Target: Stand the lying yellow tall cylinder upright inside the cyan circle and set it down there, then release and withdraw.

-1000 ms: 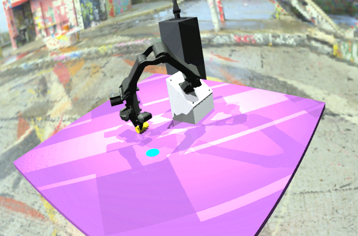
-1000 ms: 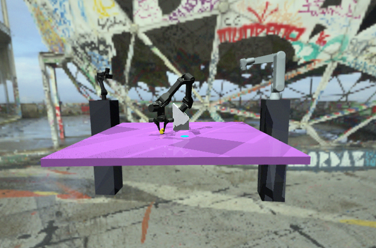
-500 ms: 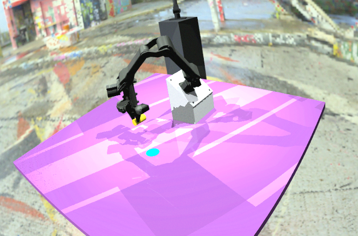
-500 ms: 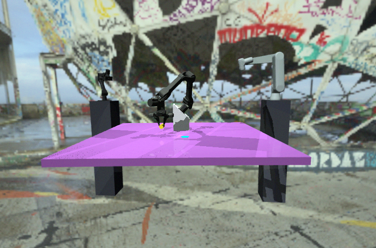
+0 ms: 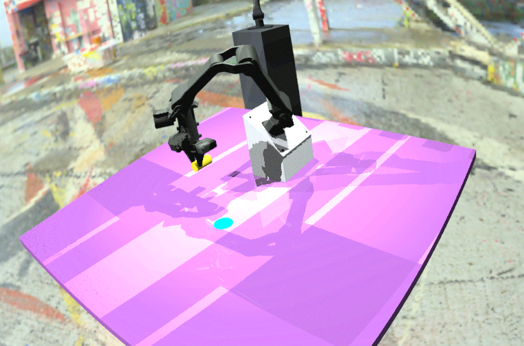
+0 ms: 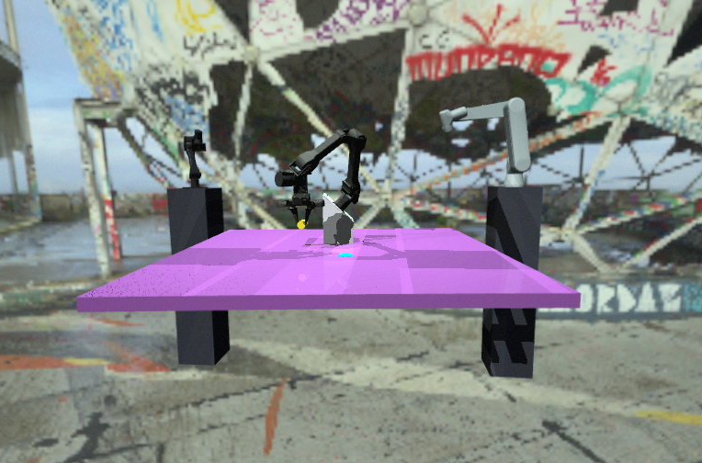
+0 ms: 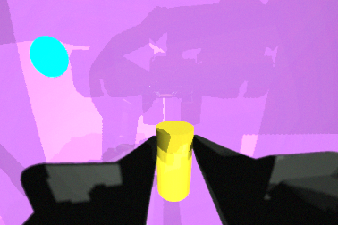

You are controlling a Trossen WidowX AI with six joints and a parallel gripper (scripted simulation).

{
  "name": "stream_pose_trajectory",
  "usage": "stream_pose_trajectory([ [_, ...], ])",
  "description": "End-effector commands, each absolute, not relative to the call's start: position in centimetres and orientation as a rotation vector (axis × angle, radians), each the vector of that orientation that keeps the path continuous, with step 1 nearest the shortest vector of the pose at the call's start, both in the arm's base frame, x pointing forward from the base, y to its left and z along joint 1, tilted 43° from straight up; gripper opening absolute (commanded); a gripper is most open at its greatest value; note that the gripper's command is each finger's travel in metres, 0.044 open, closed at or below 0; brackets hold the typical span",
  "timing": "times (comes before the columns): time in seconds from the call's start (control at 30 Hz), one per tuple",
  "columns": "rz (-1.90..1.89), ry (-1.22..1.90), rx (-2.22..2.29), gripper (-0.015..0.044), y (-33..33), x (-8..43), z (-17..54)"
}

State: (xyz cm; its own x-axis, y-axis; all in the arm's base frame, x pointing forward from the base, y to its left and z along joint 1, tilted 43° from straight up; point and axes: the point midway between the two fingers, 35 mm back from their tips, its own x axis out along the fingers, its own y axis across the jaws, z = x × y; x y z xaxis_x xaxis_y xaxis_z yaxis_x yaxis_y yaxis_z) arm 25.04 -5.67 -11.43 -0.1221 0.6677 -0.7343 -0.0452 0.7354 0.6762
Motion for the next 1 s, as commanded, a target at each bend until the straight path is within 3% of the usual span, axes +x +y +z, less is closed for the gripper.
stream_pose_trajectory([
  [0.0, 0.653, 1.585, 0.507, 0.0105, -6.7, 25.2, -10.4],
  [0.97, 0.541, 1.629, 0.587, 0.0105, -2.9, 29.4, -5.9],
])
